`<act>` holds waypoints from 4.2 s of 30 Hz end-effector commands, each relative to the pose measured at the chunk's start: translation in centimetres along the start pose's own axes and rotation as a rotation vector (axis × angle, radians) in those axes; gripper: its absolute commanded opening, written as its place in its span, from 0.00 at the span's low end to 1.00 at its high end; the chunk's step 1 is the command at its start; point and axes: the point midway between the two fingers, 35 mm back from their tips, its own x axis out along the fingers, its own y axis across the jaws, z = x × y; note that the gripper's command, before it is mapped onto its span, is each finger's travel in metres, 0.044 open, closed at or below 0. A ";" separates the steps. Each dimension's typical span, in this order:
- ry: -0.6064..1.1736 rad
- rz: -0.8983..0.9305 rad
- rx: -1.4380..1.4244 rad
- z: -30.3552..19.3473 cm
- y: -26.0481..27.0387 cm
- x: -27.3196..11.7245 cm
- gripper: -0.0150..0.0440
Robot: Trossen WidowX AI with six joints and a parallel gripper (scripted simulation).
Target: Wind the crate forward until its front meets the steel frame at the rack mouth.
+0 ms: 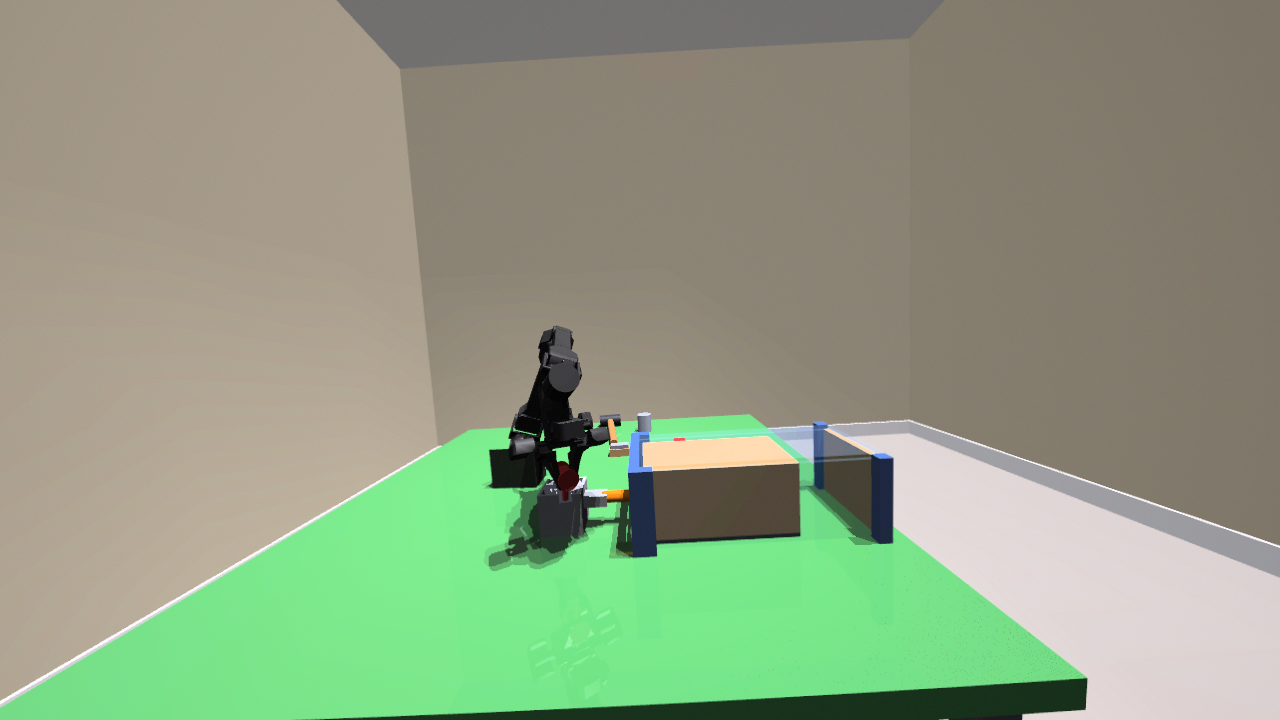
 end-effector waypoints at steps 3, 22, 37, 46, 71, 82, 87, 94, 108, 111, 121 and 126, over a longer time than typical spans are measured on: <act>0.018 0.057 -0.033 -0.3 2.9 0.2 0.25; 0.018 0.058 -0.033 -0.4 4.0 0.1 0.25; 0.019 0.059 -0.033 -0.9 5.9 -0.2 0.25; 0.020 0.060 -0.033 -1.4 7.0 -0.5 0.25; 0.001 0.041 -0.041 -1.3 7.5 -0.7 0.79; 0.000 0.040 -0.041 -0.3 7.4 -2.2 1.00; -0.001 0.036 -0.041 1.5 7.1 -6.3 1.00; -0.001 0.035 -0.041 1.4 6.8 -8.0 1.00; 0.240 0.042 -0.017 -5.0 0.4 -13.9 1.00; 0.364 0.083 -0.021 -8.1 -1.8 -15.5 1.00; 0.373 0.087 -0.021 -8.3 -1.9 -15.7 1.00; 0.373 0.087 -0.021 -8.3 -1.9 -15.7 1.00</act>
